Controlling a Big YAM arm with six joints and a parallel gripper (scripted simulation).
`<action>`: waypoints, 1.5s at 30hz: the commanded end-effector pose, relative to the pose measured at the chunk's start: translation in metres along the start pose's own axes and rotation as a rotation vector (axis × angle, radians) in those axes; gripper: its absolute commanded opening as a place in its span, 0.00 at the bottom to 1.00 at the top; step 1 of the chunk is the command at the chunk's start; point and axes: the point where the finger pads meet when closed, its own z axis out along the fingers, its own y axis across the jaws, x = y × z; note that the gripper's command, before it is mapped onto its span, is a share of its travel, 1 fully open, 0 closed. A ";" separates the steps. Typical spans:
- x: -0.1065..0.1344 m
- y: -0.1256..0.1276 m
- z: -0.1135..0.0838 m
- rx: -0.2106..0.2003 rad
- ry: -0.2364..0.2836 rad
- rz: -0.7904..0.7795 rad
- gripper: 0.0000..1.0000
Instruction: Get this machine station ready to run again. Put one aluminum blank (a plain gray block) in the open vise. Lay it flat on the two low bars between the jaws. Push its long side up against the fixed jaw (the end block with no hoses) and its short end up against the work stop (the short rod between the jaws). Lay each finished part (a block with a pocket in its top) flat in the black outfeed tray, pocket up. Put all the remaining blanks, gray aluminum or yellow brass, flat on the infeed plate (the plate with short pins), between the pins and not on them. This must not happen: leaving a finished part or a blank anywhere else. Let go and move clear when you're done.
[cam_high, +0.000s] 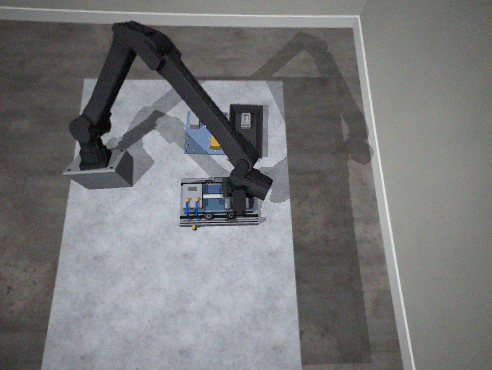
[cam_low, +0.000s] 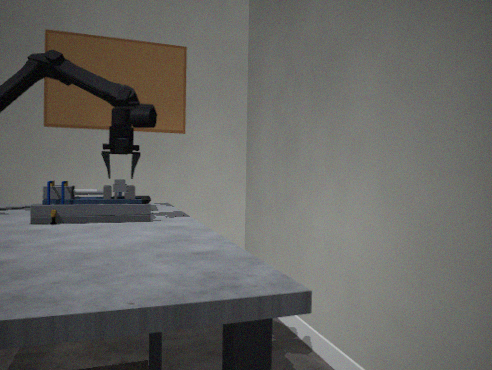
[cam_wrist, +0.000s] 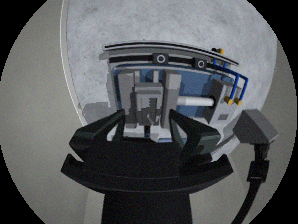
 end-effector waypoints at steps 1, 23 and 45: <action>-0.006 0.001 0.006 0.002 0.002 0.005 0.64; -0.010 0.007 -0.002 -0.020 -0.007 -0.009 0.64; -0.010 0.009 -0.003 -0.024 -0.008 -0.012 0.64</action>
